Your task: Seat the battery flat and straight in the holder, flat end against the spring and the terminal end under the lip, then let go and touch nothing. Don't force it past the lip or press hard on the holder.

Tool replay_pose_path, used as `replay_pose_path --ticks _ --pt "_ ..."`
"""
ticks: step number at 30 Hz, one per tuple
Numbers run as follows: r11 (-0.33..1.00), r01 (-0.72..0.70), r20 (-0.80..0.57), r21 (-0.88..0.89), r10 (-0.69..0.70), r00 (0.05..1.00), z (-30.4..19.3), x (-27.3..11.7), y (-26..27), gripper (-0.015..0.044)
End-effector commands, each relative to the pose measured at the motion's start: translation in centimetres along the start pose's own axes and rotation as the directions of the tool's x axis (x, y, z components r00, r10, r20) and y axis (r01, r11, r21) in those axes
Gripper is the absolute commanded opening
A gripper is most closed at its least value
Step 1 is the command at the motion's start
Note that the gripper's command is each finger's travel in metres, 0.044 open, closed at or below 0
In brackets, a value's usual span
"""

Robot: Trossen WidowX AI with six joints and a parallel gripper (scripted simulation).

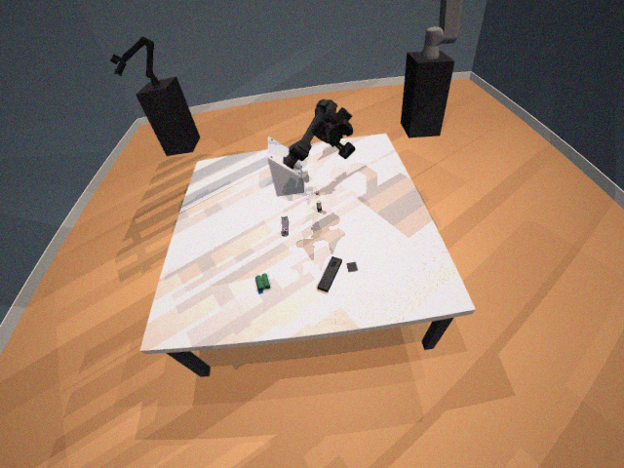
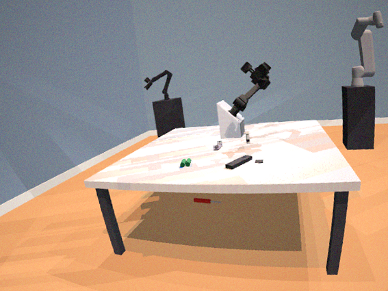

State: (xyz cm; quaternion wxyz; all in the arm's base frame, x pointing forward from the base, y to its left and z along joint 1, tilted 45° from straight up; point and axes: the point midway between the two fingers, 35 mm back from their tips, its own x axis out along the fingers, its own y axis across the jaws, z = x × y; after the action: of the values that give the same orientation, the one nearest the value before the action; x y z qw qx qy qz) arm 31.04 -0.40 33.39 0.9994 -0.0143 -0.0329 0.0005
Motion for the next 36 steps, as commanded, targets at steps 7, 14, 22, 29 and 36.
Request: replay_pose_path --ticks 7,14,22,29,36 --pt "0.964 -0.158 -0.564 0.214 0.254 0.785 -15.0 0.2 3.3 0.0216" --pt "0.770 0.144 -0.783 0.622 0.614 0.099 -26.1 -9.8 8.1 0.0032" --pt "0.663 0.365 -0.681 0.654 0.726 -0.099 -26.6 -13.3 9.6 0.0000" --pt "0.667 0.364 -0.686 0.649 0.721 -0.098 -28.4 -13.2 11.2 0.0000" --pt "0.663 0.365 -0.681 0.653 0.725 -0.098 -31.5 -13.9 14.7 0.0000"
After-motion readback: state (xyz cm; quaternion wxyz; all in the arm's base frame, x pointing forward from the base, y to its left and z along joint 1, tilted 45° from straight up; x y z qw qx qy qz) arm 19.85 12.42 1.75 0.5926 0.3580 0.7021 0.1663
